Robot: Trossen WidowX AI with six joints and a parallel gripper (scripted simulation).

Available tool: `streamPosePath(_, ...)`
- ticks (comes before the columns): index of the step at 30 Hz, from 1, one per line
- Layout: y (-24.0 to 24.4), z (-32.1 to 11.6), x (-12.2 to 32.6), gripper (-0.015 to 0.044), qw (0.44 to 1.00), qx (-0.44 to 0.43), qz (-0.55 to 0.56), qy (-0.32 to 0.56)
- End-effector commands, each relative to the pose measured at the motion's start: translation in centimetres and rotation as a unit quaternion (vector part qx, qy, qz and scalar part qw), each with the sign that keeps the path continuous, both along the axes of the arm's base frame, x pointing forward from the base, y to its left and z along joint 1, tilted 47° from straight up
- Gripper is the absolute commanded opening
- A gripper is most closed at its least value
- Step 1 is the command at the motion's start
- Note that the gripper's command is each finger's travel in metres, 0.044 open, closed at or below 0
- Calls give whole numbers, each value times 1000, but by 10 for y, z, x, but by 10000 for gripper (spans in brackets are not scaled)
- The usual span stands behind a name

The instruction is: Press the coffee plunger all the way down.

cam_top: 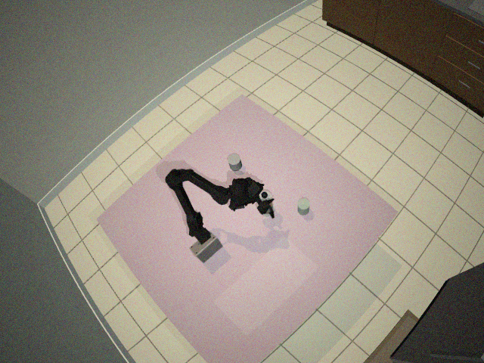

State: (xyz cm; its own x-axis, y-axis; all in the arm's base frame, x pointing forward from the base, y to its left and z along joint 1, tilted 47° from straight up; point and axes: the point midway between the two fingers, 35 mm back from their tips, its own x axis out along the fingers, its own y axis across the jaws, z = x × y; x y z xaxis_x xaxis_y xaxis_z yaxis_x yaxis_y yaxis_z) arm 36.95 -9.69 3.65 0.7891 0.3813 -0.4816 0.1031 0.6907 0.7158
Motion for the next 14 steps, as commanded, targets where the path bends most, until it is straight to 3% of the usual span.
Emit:
streamPosePath(1, -27, 38, -5, 440, 1000, -7, -1, -15)
streamPosePath(14, -31, 44, -9, 440, 1000, -6, -1, -16)
